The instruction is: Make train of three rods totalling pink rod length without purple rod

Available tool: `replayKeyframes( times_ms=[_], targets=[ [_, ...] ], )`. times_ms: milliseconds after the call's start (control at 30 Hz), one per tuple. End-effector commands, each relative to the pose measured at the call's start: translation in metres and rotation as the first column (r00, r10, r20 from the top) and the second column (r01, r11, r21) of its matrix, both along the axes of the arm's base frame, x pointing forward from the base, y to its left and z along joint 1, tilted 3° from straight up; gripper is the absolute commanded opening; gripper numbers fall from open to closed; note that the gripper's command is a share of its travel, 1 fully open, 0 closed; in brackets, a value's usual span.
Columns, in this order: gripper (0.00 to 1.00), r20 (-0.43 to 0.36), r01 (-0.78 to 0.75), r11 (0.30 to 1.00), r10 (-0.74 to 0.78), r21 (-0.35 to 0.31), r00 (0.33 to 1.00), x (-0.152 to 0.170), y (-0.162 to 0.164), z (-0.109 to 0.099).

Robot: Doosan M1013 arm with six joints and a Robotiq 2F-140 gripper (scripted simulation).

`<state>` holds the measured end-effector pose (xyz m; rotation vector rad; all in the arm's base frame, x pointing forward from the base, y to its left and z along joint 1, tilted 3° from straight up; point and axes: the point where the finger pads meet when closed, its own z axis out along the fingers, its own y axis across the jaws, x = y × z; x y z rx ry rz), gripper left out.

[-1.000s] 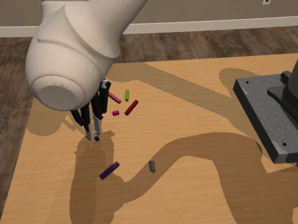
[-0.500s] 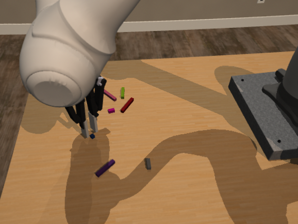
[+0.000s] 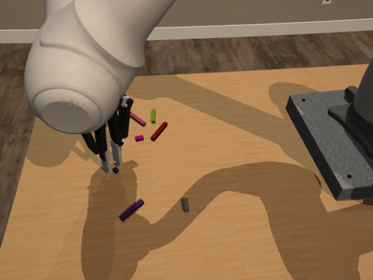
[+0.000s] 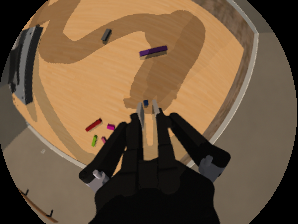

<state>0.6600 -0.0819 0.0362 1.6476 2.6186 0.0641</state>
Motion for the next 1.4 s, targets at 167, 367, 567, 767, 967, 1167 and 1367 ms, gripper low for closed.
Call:
replayKeyframes(
  times_ms=[167, 367, 567, 767, 967, 1167, 1367],
  targets=[
    [0.15, -0.009, 0.0, 1.0, 0.0, 0.001, 1.0, -0.0044, 0.0016, -0.006],
    [0.15, -0.009, 0.0, 1.0, 0.0, 0.001, 1.0, -0.0044, 0.0016, -0.006],
    [0.15, -0.009, 0.0, 1.0, 0.0, 0.001, 1.0, -0.0044, 0.0016, -0.006],
    [0.15, -0.009, 0.0, 1.0, 0.0, 0.001, 1.0, -0.0044, 0.0016, -0.006],
    [0.15, -0.009, 0.0, 1.0, 0.0, 0.001, 1.0, -0.006, 0.0021, -0.0061],
    [0.15, -0.009, 0.0, 1.0, 0.0, 0.001, 1.0, -0.0091, 0.003, -0.0063],
    [0.15, -0.009, 0.0, 1.0, 0.0, 0.001, 1.0, -0.0094, 0.0031, -0.0063]
  ],
)
